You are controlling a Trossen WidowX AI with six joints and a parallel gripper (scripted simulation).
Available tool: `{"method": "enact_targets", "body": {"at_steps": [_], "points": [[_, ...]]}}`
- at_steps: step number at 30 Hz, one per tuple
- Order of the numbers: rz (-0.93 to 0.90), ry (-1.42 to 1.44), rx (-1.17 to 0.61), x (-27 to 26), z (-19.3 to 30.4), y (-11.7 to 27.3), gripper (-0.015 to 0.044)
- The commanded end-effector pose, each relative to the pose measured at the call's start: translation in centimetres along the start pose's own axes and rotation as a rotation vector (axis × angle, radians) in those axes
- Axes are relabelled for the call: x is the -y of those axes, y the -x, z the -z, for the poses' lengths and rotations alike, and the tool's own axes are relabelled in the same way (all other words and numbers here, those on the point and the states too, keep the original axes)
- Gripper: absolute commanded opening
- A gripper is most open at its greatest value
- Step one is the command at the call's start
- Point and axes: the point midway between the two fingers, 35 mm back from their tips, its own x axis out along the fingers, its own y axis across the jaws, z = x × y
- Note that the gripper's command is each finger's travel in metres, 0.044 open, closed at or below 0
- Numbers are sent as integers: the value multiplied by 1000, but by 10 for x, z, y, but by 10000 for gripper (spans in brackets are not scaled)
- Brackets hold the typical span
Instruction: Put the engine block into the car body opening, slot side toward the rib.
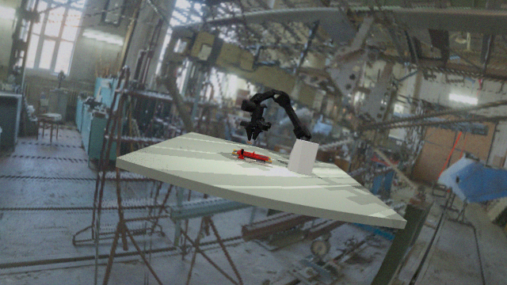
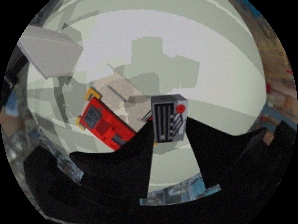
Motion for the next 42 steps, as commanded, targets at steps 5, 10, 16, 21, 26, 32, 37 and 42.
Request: {"method": "enact_targets", "body": {"at_steps": [5, 10, 16, 21, 26, 32, 37, 42], "points": [[3, -262, 0, -10, 14, -6, 0], [5, -433, 0, -17, 24, -9, 0], [7, -639, 0, -25, 35, -14, 0], [8, -811, 0, -32, 45, -18, 0], [9, -983, -2, -39, 54, -21, 0], [9, -1190, -5, -49, 64, -26, 0], [9, -1362, -8, -58, 73, -30, 0], [10, -1535, -13, -67, 81, -34, 0]]}}
